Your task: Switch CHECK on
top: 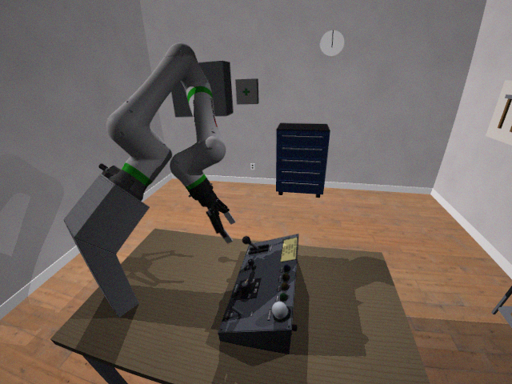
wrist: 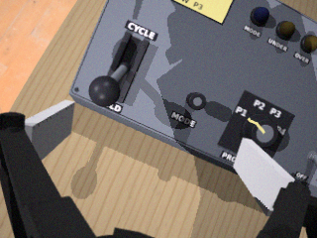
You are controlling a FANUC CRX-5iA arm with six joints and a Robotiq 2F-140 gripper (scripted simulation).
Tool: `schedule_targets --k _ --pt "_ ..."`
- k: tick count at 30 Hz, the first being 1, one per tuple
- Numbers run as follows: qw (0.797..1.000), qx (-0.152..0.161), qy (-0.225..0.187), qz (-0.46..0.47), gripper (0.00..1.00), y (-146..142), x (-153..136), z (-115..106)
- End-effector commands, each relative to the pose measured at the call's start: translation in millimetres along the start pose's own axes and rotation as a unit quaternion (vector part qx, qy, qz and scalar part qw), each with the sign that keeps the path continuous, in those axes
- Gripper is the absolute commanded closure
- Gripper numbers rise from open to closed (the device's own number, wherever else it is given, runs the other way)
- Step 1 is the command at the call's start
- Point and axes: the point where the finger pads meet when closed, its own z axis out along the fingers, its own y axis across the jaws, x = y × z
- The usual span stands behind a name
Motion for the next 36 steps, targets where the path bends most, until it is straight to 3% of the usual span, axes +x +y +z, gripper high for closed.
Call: schedule_targets --k 1,31,36 --pt "1.000 0.000 0.000 0.000 0.00 0 0 0" --pt "1.000 0.000 0.000 0.000 0.00 0 0 0" --pt "1.000 -0.009 -0.006 0.027 0.00 25 0 3"
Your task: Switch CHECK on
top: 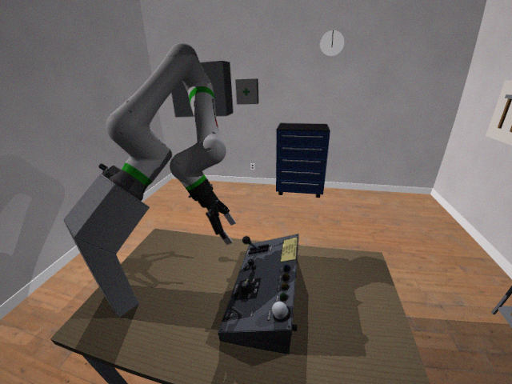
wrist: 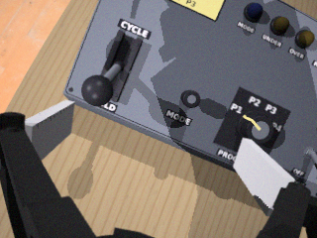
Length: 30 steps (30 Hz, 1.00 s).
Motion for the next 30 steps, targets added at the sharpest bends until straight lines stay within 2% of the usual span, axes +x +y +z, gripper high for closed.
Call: schedule_targets --k 1,3,6,8,10,11,12,13,15,16,17,20,23,26,30 --pt "0.999 -0.009 -0.006 0.031 0.00 29 0 3" --pt "0.998 -0.016 -0.010 0.064 0.00 59 -2 5" --pt "0.998 -0.016 -0.010 0.064 0.00 59 -2 5" --pt "0.994 -0.022 -0.012 0.104 0.00 94 -7 4" --pt "0.994 -0.022 -0.012 0.104 0.00 94 -7 4" --pt "0.992 -0.024 -0.011 0.125 0.00 112 -10 3" --pt "0.992 -0.024 -0.011 0.125 0.00 112 -10 3" --pt "0.989 -0.026 -0.010 0.147 0.00 130 -15 2" --pt "0.989 -0.026 -0.010 0.147 0.00 130 -15 2" --pt "0.986 -0.027 -0.008 0.167 0.00 146 -19 0" --pt "0.986 -0.027 -0.008 0.167 0.00 146 -19 0" --pt "0.979 -0.027 -0.002 0.203 0.00 173 -30 -4" --pt "0.979 -0.027 -0.002 0.203 0.00 173 -30 -4" --pt "0.971 -0.025 0.006 0.238 0.00 198 -41 -9" --pt "0.968 -0.025 0.009 0.249 0.00 205 -45 -11"
